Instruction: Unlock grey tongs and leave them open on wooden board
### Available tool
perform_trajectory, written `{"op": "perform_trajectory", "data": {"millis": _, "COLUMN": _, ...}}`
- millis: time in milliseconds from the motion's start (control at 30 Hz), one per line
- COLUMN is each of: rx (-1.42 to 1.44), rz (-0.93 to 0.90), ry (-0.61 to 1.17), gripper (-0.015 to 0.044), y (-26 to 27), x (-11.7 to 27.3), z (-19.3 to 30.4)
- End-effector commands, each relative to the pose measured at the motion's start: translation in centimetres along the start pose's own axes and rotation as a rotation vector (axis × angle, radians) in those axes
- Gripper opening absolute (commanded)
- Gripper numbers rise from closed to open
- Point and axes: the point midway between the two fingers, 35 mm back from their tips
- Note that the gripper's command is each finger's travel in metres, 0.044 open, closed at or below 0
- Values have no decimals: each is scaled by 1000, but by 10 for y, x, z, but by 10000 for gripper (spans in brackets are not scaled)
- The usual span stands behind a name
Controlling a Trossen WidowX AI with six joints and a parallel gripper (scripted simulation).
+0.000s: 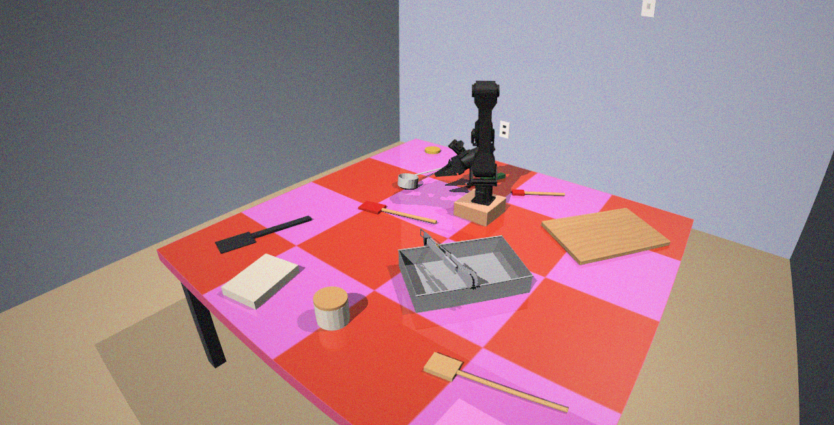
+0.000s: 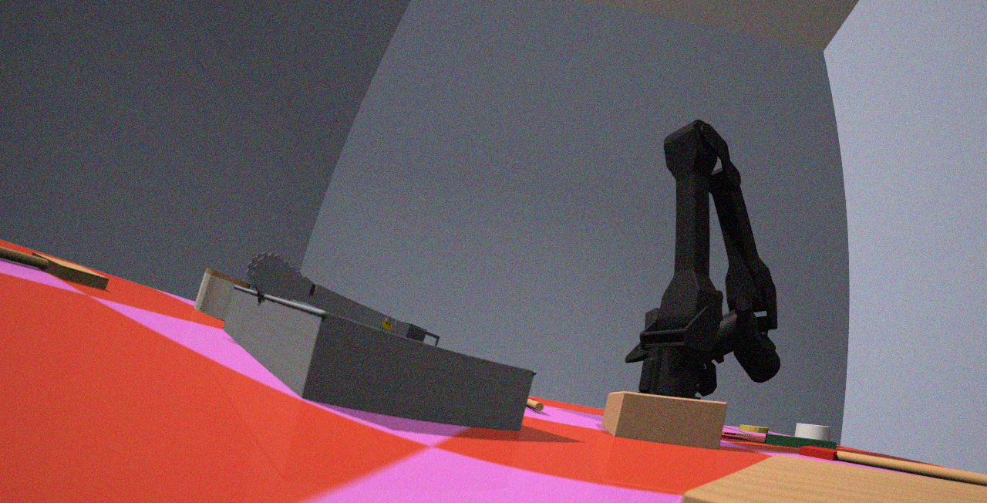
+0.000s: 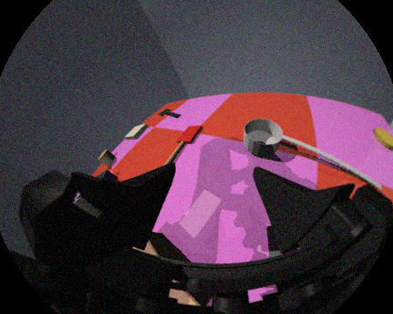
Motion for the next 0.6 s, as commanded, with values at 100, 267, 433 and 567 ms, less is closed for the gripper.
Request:
{"op": "perform_trajectory", "data": {"millis": 100, "rx": -7, "rz": -39, "ry": 30, "gripper": 440, "y": 1, "x": -4, "z": 0}}
{"op": "perform_trajectory", "data": {"millis": 267, "rx": -12, "rz": -122, "ry": 102, "gripper": 440, "y": 3, "x": -12, "z": 1}}
{"op": "perform_trajectory", "data": {"millis": 433, "rx": -85, "rz": -227, "ry": 213, "gripper": 440, "y": 7, "x": -25, "z": -1}}
{"op": "perform_trajectory", "data": {"millis": 567, "rx": -174, "rz": -318, "ry": 354, "gripper": 440, "y": 14, "x": -41, "z": -6}}
Point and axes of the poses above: the point midway between the two fingers, 35 mm back from their tips, its own x axis back along the fingers, its own y axis across the jaws, z = x × y, and after that the axes turned 11 degrees about x, right-handed
